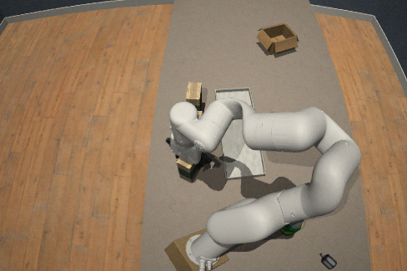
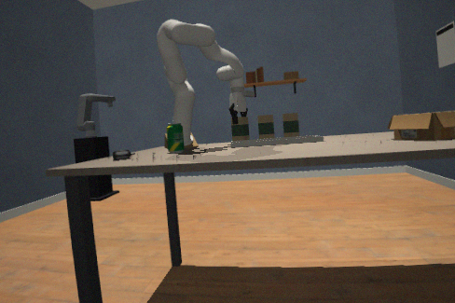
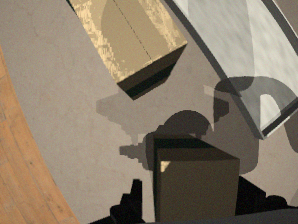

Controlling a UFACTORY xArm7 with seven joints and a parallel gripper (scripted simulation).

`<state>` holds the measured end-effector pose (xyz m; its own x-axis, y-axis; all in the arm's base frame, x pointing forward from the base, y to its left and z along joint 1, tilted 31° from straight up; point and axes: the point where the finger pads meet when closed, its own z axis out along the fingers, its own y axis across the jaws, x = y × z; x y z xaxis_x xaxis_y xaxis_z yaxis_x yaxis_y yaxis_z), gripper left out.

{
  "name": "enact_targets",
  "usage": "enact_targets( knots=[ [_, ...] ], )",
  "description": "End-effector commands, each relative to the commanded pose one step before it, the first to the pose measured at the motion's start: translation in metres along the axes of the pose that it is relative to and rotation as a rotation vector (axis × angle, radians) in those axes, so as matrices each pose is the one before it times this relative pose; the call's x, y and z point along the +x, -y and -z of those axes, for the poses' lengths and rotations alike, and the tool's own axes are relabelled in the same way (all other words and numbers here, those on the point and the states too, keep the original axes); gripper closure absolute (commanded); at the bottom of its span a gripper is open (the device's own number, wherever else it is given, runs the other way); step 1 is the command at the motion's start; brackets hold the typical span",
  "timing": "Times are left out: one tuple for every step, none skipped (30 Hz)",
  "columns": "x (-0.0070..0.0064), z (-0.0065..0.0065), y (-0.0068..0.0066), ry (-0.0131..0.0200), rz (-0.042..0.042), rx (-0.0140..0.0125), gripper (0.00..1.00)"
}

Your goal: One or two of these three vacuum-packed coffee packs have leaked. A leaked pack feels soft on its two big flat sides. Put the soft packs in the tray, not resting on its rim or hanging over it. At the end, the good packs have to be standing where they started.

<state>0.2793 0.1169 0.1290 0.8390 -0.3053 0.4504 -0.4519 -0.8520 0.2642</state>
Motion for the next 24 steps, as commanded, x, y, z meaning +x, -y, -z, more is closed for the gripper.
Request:
enact_targets(
  knots=[
    [0.00061,-0.00306,0.00110,-0.00173,-0.00016,0.00286,0.14],
    [0.00000,-0.00090,0.00000,0.00000,0.00000,0.00000,0.14],
    [0.00000,-0.00072,0.00000,0.00001,0.00000,0.00000,0.14],
    [0.00000,-0.00055,0.00000,0.00001,0.00001,0.00000,0.14],
    [0.00000,-0.00039,0.00000,0.00001,0.00001,0.00000,0.14],
    [0.00000,-0.00025,0.00000,0.00001,0.00000,0.00000,0.14],
    [0.00000,-0.00013,0.00000,0.00000,0.00000,0.00000,0.14],
    [0.00000,-0.00005,0.00000,0.00000,0.00000,0.00000,0.14],
    [0.00000,-0.00001,0.00000,0.00000,0.00000,0.00000,0.14],
    [0.00000,0.00000,0.00000,0.00000,0.00000,0.00000,0.14],
    [0.00000,0.00000,0.00000,0.00000,0.00000,0.00000,0.14],
    [0.00000,0.00000,0.00000,0.00000,0.00000,0.00000,0.14],
    [0.00000,0.00000,0.00000,0.00000,0.00000,0.00000,0.14],
    [0.00000,0.00000,0.00000,0.00000,0.00000,0.00000,0.14],
    [0.00000,0.00000,0.00000,0.00000,0.00000,0.00000,0.14],
    [0.00000,0.00000,0.00000,0.00000,0.00000,0.00000,0.14],
    [0.00000,0.00000,0.00000,0.00000,0.00000,0.00000,0.14],
    [0.00000,0.00000,0.00000,0.00000,0.00000,0.00000,0.14],
    [0.00000,0.00000,0.00000,0.00000,0.00000,0.00000,0.14],
    [0.00000,0.00000,0.00000,0.00000,0.00000,0.00000,0.14],
    [0.00000,0.00000,0.00000,0.00000,0.00000,0.00000,0.73],
    [0.00000,0.00000,0.00000,0.00000,0.00000,0.00000,0.73],
    [0.00000,0.00000,0.00000,0.00000,0.00000,0.00000,0.73],
    [0.00000,0.00000,0.00000,0.00000,0.00000,0.00000,0.73]
  ],
)
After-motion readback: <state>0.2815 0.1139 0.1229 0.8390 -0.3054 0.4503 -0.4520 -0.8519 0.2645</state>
